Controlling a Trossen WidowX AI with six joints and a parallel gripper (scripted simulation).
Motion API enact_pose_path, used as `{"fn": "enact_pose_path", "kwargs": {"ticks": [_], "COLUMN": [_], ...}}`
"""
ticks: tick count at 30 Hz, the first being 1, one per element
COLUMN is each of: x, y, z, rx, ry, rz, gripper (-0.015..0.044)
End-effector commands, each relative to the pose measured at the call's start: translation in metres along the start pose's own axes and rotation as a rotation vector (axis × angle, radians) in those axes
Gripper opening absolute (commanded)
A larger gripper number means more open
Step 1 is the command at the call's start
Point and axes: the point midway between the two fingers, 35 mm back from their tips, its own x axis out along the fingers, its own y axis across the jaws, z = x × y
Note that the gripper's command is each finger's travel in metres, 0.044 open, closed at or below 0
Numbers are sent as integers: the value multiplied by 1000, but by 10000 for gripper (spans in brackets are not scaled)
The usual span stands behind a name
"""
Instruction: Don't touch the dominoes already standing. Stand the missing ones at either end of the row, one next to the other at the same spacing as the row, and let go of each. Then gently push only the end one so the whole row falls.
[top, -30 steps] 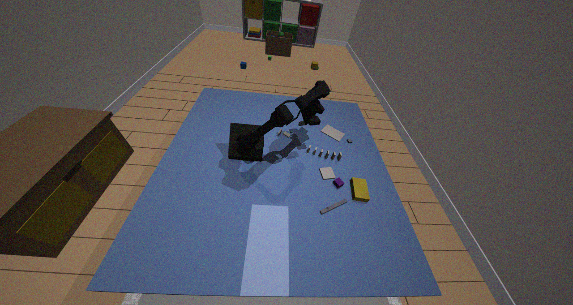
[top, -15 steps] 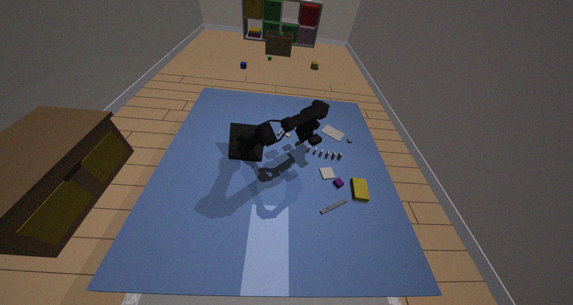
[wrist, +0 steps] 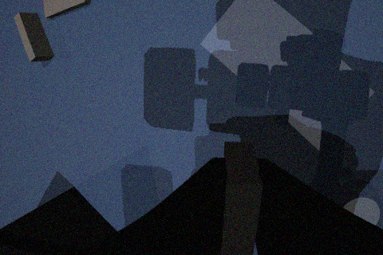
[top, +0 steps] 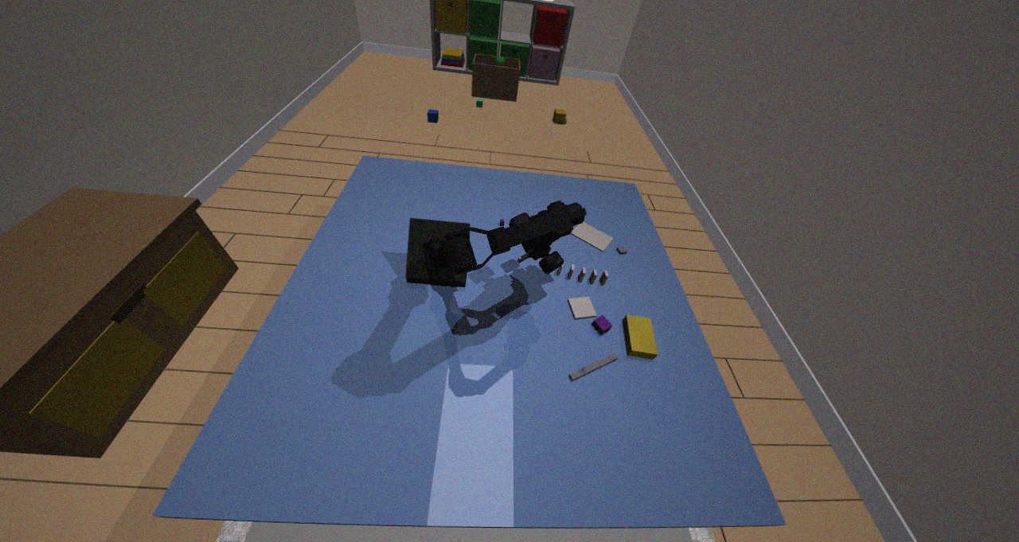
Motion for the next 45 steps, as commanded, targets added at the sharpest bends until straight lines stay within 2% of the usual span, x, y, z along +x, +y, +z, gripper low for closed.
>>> {"fn": "enact_pose_path", "kwargs": {"ticks": [1, 12, 23, 34, 45], "x": [5, 20, 25, 22, 14], "y": [2, 5, 2, -4, -12], "z": [-1, -1, 2, 1, -7], "rx": [5, 13, 0, -34, -88], "ry": [-64, -279, -537, -815, -1077], "rz": [65, 219, 292, 273, 166], "gripper": [24, 24, 24, 24, 24]}}
